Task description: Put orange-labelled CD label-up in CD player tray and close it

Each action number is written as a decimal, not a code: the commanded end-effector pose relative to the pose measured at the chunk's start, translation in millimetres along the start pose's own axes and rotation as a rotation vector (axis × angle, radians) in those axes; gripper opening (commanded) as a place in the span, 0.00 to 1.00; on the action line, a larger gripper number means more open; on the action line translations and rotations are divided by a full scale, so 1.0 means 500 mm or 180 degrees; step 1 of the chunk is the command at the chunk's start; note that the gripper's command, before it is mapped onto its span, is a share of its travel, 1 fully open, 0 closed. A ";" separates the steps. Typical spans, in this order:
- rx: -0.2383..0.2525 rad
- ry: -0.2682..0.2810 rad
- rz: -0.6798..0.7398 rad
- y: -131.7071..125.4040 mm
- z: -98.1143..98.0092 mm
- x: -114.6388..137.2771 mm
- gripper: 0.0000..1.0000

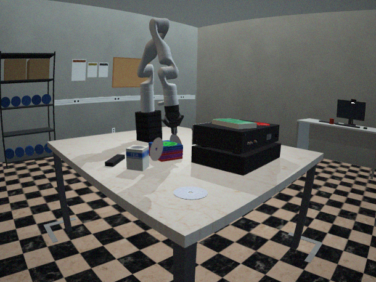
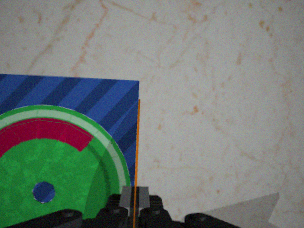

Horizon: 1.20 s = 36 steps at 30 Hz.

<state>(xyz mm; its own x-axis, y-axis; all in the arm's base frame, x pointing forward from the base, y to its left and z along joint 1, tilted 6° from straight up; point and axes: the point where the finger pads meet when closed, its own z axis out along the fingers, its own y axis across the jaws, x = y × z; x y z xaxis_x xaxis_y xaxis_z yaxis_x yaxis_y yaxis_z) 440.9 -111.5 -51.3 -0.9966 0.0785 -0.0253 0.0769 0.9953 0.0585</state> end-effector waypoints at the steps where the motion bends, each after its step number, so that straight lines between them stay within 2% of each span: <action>1: 0.0001 -0.0006 -0.0001 0.000 -0.001 -0.001 0.11; 20: 0.0001 -0.0006 -0.0001 0.001 -0.005 -0.001 0.11; 36: 0.0001 -0.0006 -0.0001 0.004 -0.027 -0.001 0.11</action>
<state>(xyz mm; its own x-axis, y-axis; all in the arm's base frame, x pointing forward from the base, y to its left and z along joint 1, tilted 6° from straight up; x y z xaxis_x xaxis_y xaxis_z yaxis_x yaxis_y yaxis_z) 439.5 -110.4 -42.2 -0.9966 0.0792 -0.0216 0.0778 0.9952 0.0592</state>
